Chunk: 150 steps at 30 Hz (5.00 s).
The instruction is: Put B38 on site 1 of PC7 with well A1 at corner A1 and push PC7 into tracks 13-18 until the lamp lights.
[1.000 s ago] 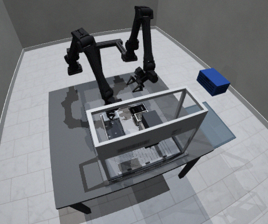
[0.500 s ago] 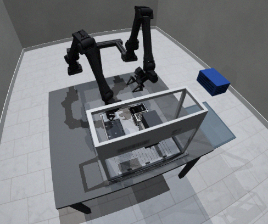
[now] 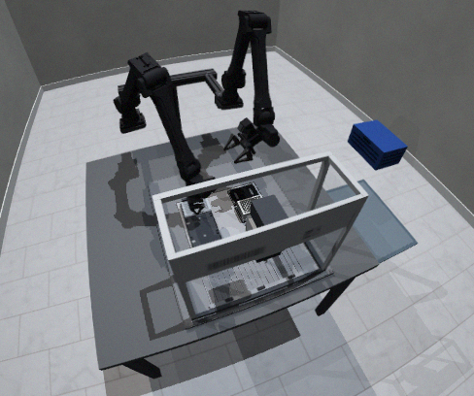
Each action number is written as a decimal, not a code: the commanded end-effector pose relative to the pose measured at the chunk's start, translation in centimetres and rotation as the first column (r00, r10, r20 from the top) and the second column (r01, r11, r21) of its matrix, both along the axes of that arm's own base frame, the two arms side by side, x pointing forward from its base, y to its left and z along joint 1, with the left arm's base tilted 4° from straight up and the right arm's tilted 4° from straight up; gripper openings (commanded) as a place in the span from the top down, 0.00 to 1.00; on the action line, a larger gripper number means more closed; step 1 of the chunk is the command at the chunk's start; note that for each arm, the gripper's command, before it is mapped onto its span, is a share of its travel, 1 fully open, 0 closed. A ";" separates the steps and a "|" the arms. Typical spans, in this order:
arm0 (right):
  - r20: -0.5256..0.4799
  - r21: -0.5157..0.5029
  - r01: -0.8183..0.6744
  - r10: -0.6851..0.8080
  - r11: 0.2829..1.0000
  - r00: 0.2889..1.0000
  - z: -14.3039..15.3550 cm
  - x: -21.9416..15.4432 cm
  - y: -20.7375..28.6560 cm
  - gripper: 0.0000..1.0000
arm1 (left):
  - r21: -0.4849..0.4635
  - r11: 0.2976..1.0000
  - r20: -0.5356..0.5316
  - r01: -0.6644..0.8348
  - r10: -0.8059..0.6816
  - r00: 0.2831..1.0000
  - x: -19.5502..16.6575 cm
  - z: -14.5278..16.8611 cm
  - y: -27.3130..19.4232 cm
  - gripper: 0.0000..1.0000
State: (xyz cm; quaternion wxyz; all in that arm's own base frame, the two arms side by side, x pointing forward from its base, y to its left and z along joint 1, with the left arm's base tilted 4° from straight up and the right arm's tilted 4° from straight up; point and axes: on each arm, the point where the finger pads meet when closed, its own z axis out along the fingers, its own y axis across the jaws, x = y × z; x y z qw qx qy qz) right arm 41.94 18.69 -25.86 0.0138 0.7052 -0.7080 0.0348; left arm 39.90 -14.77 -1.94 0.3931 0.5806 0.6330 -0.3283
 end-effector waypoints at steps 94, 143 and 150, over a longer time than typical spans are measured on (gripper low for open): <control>-0.110 0.488 0.489 -0.505 0.723 0.856 5.6 -7.6 1.2 1.00 | -0.020 0.988 -0.020 0.153 -0.154 0.988 -4.4 -0.4 -0.3 0.00; 0.028 0.105 0.995 -1.000 0.003 0.000 1.8 -10.6 1.4 1.00 | 0.005 0.979 -0.008 0.204 -0.204 0.979 -5.6 0.0 -0.1 0.00; 0.024 0.110 0.994 -1.000 0.000 -0.002 0.2 -10.2 0.9 1.00 | 0.003 0.979 -0.023 0.202 -0.202 0.979 -5.7 -0.6 -0.1 0.00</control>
